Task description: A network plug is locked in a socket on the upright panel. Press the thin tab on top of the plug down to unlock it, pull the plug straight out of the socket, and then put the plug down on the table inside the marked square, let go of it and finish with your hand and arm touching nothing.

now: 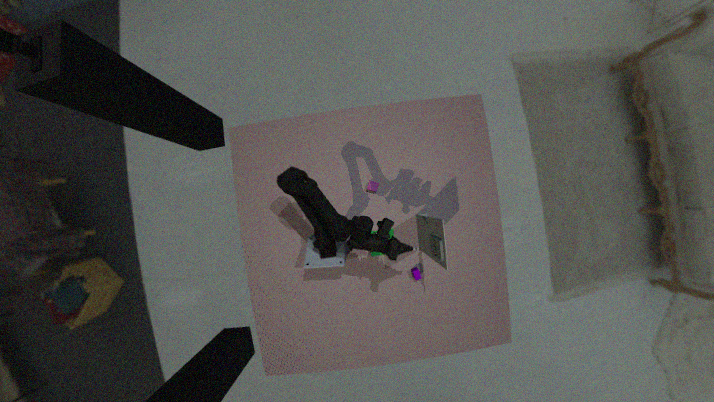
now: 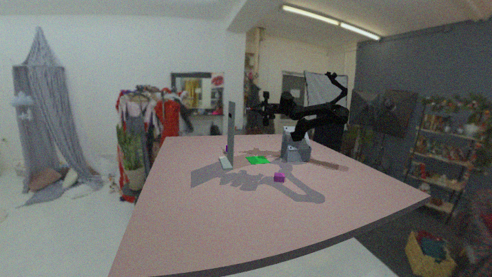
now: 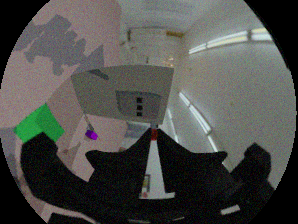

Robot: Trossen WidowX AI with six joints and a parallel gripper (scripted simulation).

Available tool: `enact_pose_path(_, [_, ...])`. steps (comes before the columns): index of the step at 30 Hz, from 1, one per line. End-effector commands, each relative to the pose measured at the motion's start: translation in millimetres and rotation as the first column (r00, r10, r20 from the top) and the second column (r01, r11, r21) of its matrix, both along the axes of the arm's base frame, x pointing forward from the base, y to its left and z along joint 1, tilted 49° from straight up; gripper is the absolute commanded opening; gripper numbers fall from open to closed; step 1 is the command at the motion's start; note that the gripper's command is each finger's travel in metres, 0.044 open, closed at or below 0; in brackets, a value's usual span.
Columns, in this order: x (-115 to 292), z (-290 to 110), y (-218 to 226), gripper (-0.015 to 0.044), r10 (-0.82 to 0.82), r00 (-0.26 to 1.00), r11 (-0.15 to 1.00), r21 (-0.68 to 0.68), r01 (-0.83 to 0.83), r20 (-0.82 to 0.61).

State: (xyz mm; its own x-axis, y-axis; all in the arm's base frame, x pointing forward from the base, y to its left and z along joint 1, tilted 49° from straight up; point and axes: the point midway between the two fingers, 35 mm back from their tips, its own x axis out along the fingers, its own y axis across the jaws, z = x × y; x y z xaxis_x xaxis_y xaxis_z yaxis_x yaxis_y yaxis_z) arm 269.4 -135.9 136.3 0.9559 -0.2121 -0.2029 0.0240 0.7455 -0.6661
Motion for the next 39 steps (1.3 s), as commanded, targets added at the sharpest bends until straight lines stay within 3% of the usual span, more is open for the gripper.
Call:
enact_pose_path(1, [2.8, -16.6, 7.3, 0.0, 0.055, 0.997, 0.998, 0.008, -0.055, -0.056])
enact_pose_path(21, [0.7, -89.8, 53.4, 0.0, 0.331, 0.908, 0.943, 0.107, -0.314, -0.255])
enact_pose_path(39, [-18.3, -139.0, 100.7, 0.0, 0.571, 0.754, 0.821, 0.218, -0.527, -0.326])
